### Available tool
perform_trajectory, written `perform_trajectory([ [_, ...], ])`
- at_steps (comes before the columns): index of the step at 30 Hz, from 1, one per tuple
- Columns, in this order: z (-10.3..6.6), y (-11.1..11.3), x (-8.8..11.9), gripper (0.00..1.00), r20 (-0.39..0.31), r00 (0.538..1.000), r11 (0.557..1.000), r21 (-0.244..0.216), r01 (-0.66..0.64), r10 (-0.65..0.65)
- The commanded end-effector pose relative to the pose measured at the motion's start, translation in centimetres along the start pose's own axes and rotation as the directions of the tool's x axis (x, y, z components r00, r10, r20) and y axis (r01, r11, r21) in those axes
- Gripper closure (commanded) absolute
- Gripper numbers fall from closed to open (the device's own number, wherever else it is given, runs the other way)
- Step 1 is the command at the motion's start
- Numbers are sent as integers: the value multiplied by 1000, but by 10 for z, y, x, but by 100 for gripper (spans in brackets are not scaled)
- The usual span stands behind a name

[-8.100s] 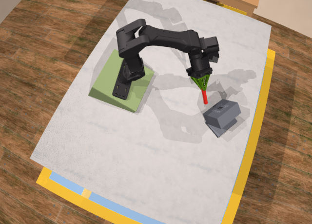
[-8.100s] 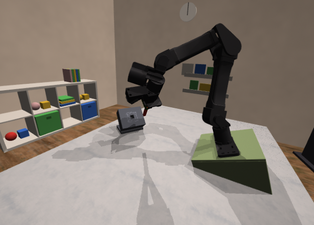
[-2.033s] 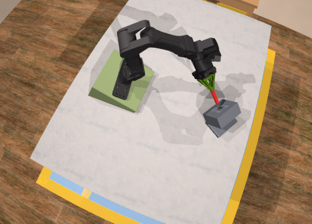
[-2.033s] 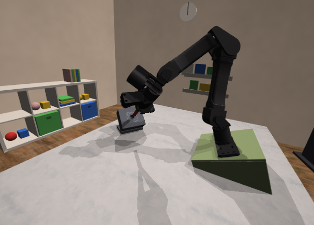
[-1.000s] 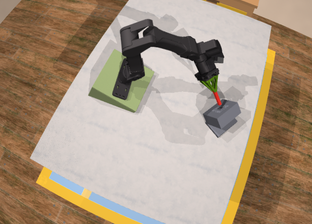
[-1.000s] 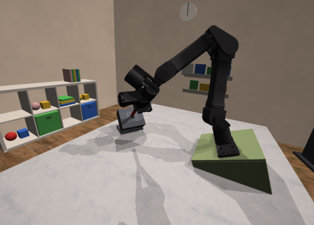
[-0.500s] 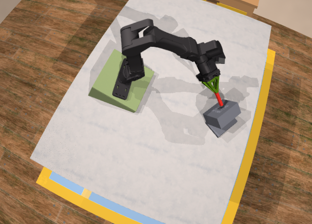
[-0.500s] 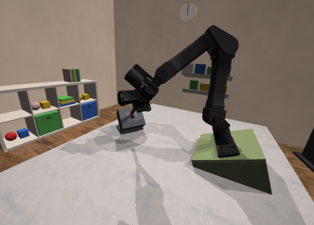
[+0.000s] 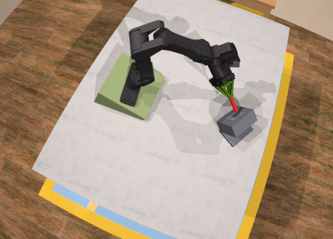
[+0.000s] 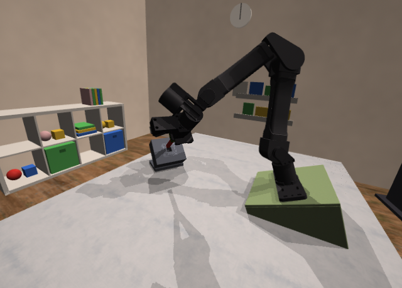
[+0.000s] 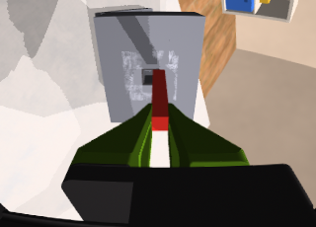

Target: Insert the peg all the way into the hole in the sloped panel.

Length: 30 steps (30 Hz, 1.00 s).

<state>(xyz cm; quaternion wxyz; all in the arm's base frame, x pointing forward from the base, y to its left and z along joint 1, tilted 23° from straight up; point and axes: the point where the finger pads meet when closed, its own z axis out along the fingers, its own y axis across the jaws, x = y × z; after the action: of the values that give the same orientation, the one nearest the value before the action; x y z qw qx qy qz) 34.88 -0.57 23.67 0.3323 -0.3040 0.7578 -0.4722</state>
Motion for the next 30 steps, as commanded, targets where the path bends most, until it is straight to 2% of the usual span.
perform_trajectory([
  [1,-10,2,7,100,-7,1000,1000,1,-5,5],
  [20,-19,11,14,100,-8,1000,1000,0,-5,5],
  [30,-10,12,14,100,-8,1000,1000,1,-5,5],
])
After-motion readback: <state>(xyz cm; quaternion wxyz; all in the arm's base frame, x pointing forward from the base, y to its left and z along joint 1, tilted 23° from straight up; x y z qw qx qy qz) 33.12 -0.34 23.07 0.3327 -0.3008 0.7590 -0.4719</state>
